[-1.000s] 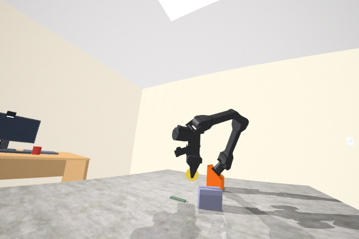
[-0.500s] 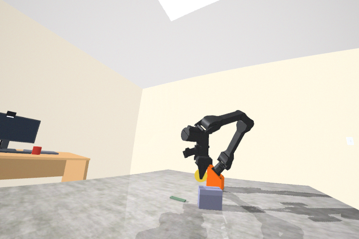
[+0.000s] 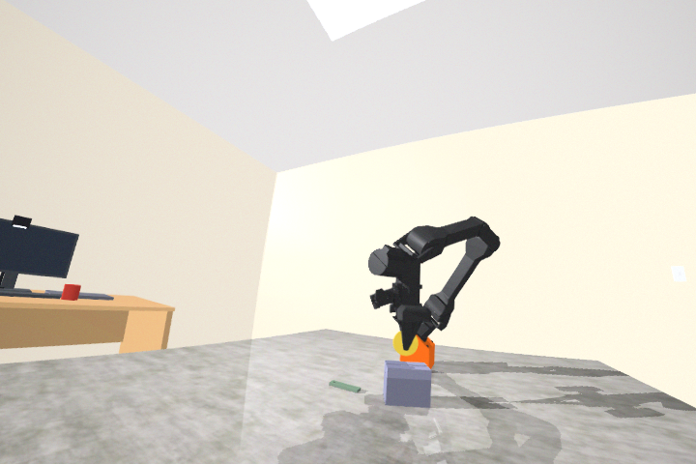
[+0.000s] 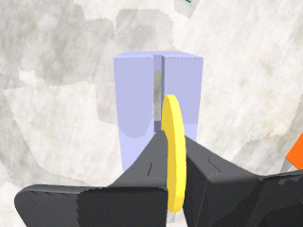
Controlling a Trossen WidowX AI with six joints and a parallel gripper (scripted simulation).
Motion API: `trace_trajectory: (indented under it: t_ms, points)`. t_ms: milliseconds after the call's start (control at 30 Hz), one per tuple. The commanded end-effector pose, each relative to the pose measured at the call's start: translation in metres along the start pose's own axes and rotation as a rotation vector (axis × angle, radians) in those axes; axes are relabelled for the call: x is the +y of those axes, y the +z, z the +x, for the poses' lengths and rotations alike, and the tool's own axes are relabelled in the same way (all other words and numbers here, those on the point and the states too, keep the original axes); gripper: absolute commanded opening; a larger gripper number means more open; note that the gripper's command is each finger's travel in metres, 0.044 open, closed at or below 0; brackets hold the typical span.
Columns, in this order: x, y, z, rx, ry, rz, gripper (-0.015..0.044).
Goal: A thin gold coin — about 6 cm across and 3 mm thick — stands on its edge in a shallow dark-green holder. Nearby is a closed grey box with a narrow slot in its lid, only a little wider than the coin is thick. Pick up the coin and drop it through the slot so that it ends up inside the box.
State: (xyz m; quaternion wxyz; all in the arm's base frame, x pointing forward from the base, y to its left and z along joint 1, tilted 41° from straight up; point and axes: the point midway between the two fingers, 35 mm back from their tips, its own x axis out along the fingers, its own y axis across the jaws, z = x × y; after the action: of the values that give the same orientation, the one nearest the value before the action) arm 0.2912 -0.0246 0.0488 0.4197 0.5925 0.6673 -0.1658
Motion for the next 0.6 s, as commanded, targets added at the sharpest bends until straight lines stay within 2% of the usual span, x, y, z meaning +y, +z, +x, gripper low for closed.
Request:
trace_trajectory:
  t_ms: [0,567]
  points:
    - [0.0005,-0.0017,-0.0006,-0.001,0.005,0.0,0.0]
    - [0.0002,-0.0029,-0.0003,0.0,0.0,0.002,0.0]
